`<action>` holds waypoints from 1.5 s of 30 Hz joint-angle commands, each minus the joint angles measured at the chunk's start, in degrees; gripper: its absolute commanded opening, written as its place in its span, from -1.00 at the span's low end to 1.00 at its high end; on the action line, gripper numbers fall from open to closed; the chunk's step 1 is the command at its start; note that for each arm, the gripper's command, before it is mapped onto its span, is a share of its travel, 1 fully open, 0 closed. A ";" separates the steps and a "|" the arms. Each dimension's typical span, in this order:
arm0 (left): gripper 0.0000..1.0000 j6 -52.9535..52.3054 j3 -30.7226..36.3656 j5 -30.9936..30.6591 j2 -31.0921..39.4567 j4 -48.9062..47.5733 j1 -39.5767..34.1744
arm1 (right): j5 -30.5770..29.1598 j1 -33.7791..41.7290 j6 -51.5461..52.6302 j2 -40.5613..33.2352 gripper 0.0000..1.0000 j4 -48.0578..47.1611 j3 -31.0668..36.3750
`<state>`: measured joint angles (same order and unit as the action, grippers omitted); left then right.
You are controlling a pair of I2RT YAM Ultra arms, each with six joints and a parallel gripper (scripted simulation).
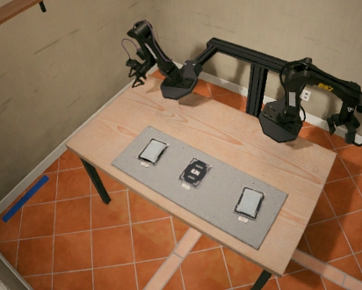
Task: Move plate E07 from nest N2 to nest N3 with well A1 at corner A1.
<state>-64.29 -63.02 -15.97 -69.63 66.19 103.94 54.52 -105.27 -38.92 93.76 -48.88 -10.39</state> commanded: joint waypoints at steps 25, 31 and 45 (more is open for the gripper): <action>1.00 -4.11 2.47 -4.62 -2.79 -12.61 -4.15 | -6.55 4.24 7.57 1.27 1.00 -0.51 -1.45; 1.00 -9.24 7.97 -10.31 -10.23 -28.98 -14.29 | -15.37 14.99 18.35 4.60 1.00 -0.68 -3.10; 1.00 -16.42 15.54 -18.98 -26.16 -57.28 -31.15 | -31.14 34.73 37.00 11.96 1.00 -3.24 -6.13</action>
<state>-77.65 -49.89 -30.96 -92.84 17.61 75.40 28.82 -73.49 -8.25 103.85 -51.27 -14.66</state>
